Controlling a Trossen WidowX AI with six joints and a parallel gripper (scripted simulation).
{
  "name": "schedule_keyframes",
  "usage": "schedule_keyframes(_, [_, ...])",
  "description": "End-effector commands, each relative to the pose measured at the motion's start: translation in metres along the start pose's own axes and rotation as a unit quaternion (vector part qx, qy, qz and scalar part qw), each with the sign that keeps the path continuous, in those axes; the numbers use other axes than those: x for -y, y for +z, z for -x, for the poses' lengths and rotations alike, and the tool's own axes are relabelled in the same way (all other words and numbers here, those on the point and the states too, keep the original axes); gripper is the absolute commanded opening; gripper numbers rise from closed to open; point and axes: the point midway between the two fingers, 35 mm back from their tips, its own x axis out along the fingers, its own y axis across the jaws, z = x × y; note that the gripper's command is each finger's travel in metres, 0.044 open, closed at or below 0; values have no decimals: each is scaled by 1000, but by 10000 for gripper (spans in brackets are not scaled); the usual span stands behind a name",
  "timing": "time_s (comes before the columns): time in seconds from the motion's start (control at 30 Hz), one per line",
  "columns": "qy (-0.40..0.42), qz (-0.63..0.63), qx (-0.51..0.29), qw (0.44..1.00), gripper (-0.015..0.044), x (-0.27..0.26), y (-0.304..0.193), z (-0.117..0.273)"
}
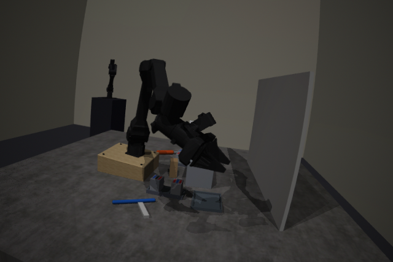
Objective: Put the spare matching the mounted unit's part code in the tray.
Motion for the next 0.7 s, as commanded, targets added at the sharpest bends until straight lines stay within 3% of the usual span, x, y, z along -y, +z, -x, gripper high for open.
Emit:
schedule_keyframes(0.0, [43, -35, -66, 996, 440, -59, 20, -35])
schedule_keyframes(0.3, [107, -77, -218, 967, 440, -175, 35, -59])
schedule_keyframes(0.67, [127, -44, -396, 908, 440, -297, 42, -21])
